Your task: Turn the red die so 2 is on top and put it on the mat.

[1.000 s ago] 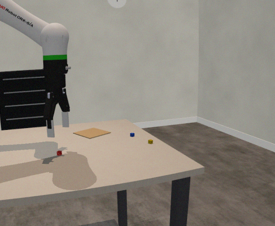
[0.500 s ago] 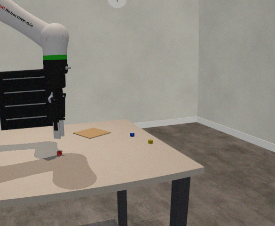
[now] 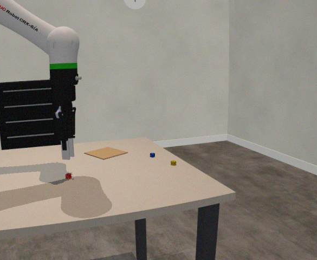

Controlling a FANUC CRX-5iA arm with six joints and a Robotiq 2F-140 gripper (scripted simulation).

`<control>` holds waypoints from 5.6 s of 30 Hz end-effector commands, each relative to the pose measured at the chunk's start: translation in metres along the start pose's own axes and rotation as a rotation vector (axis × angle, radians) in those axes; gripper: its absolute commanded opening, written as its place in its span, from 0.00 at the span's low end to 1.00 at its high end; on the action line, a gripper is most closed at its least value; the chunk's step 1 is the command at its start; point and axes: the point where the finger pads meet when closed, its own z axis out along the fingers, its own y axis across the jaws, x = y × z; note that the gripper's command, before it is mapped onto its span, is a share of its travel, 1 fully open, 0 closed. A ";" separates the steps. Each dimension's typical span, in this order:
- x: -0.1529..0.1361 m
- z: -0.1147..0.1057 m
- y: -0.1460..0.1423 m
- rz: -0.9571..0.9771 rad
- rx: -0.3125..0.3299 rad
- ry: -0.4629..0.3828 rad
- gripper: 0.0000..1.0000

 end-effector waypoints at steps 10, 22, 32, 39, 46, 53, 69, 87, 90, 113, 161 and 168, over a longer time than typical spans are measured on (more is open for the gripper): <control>0.000 0.001 0.000 0.000 0.000 0.000 0.27; 0.000 0.007 0.000 0.000 0.000 -0.001 0.27; 0.000 0.021 0.000 0.000 0.000 -0.001 0.27; 0.000 0.029 0.001 0.000 0.000 -0.001 0.27; 0.000 0.040 0.001 0.000 0.000 -0.001 0.27; 0.000 0.046 0.001 0.000 0.000 -0.001 0.27; 0.000 0.052 0.001 0.000 0.000 -0.001 0.27; 0.000 0.052 0.001 0.000 0.000 -0.001 0.27; 0.000 0.052 0.001 0.000 0.000 -0.001 0.27; 0.000 0.054 0.001 0.000 0.000 -0.001 0.27; 0.000 0.072 0.001 0.000 0.000 -0.001 0.27; 0.000 0.072 0.001 0.000 0.000 -0.001 0.27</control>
